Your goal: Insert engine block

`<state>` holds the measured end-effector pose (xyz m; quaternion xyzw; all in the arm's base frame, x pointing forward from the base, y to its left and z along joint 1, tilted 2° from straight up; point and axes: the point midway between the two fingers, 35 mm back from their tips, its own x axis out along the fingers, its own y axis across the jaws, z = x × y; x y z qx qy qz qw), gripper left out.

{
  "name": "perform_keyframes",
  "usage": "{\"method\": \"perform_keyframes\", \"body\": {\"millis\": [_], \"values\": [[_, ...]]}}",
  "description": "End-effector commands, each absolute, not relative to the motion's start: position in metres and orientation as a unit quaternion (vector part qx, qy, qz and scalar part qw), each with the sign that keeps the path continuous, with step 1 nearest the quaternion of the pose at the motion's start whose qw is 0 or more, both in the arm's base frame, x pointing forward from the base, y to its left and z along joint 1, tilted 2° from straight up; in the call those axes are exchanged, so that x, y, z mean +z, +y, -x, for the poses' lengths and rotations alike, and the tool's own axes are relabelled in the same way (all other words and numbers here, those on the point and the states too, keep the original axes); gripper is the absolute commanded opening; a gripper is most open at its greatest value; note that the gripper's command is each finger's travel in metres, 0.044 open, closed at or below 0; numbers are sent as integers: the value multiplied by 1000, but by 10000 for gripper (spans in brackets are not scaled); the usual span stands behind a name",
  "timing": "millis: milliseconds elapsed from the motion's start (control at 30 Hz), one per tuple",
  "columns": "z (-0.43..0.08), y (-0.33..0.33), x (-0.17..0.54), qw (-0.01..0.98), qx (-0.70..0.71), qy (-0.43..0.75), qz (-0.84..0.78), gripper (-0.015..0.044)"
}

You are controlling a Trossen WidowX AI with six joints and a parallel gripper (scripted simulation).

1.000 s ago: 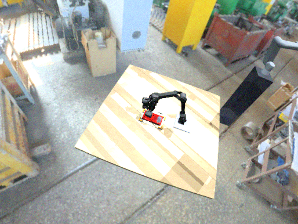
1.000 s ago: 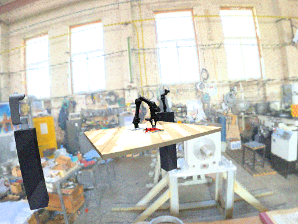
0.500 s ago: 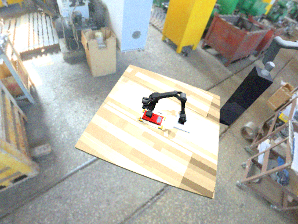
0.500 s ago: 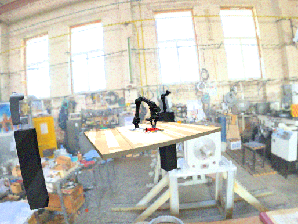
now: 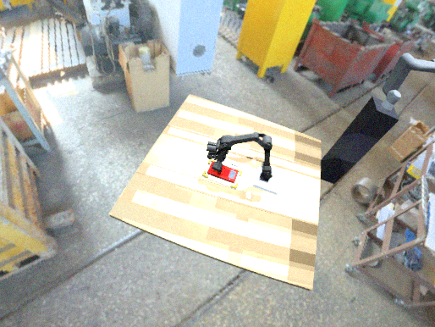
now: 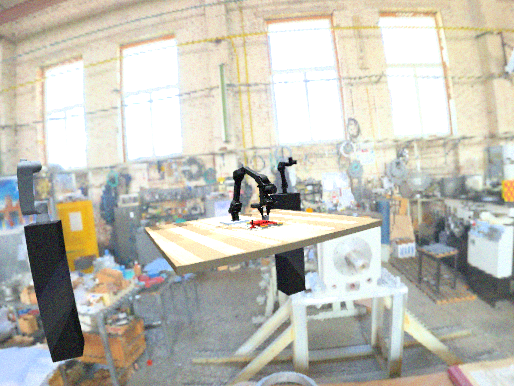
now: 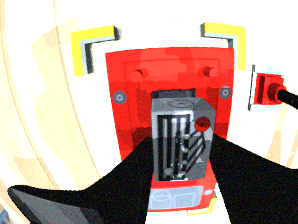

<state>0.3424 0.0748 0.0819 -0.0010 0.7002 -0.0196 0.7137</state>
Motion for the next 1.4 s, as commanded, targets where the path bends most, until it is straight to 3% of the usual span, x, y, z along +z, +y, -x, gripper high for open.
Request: {"method": "perform_keyframes", "body": {"millis": [0, 1367], "values": [[-343, 75, 81, 713, -46, 699, -28, 160], [-343, 74, 76, 714, -13, 700, 7, 160]]}}
